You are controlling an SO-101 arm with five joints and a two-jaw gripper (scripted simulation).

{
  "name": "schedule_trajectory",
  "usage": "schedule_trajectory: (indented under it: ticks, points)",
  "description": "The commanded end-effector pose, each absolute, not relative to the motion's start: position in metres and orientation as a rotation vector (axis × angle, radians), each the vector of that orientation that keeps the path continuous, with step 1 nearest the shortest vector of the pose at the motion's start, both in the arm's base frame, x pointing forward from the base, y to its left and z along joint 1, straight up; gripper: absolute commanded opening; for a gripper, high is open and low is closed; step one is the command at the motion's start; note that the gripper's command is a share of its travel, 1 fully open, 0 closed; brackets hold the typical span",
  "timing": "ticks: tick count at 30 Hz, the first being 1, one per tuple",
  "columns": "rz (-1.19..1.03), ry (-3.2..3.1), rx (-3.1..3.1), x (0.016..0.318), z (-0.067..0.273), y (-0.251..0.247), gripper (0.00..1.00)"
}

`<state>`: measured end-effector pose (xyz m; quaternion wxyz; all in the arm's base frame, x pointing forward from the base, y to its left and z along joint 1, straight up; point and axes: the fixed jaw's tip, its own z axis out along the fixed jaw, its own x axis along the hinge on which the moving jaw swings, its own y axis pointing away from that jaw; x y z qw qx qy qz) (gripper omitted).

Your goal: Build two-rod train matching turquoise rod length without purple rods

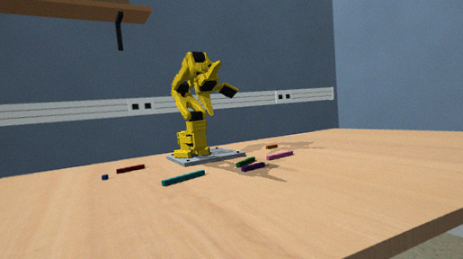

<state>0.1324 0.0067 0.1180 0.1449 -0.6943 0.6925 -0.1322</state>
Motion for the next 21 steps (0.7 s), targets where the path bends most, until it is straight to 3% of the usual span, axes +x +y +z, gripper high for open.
schedule_trajectory:
  ticks: [1, 9, 21]
  points:
    - [-0.335, 1.919, -2.088, 0.130, 0.113, 0.019, 1.00]
    - [-0.284, 1.657, -2.277, 0.122, 0.113, 0.048, 1.00]
    - [-0.276, 1.616, -2.303, 0.121, 0.113, 0.052, 1.00]
